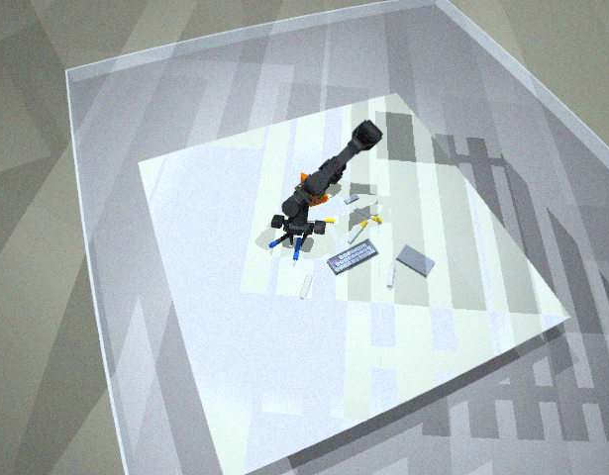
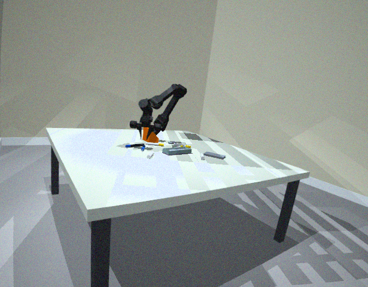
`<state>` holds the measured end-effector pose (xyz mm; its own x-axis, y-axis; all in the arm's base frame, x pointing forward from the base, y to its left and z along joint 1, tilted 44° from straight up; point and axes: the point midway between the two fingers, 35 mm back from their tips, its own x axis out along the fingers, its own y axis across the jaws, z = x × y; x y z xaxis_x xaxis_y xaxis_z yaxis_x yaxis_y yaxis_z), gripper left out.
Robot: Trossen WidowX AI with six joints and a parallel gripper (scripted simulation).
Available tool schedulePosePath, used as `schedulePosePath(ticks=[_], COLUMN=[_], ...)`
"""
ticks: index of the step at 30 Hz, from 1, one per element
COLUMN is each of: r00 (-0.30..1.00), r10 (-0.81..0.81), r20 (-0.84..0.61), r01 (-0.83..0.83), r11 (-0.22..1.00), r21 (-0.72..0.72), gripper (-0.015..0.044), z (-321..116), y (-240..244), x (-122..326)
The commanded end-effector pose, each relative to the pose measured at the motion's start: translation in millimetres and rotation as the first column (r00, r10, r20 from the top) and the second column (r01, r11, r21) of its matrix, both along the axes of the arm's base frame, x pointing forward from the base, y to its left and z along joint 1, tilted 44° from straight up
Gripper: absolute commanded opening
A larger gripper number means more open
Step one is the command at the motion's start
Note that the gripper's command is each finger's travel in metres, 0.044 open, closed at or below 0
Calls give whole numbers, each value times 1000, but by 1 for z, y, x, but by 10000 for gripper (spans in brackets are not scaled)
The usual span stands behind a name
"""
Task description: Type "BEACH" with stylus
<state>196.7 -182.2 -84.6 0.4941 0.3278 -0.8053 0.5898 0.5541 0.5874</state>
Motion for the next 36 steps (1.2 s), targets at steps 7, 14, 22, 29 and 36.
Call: schedulePosePath(ticks=[7, 14, 22, 29, 36], r00=[1000, 1000, 1000, 1000, 1000], r10=[-8, -8, -8, -8, -8], r20=[-7, -7, -7, -7, -6], r01=[8, 8, 8, 8, 8], r11=[1000, 1000, 1000, 1000, 1000], r21=[3, 4, 4, 4, 4], gripper=[150, 150, 150, 150, 150], z=[-7, -11, -16, -21, -25], y=[6, 10, 15, 20, 24], x=[0, 1, 2, 3, 4])
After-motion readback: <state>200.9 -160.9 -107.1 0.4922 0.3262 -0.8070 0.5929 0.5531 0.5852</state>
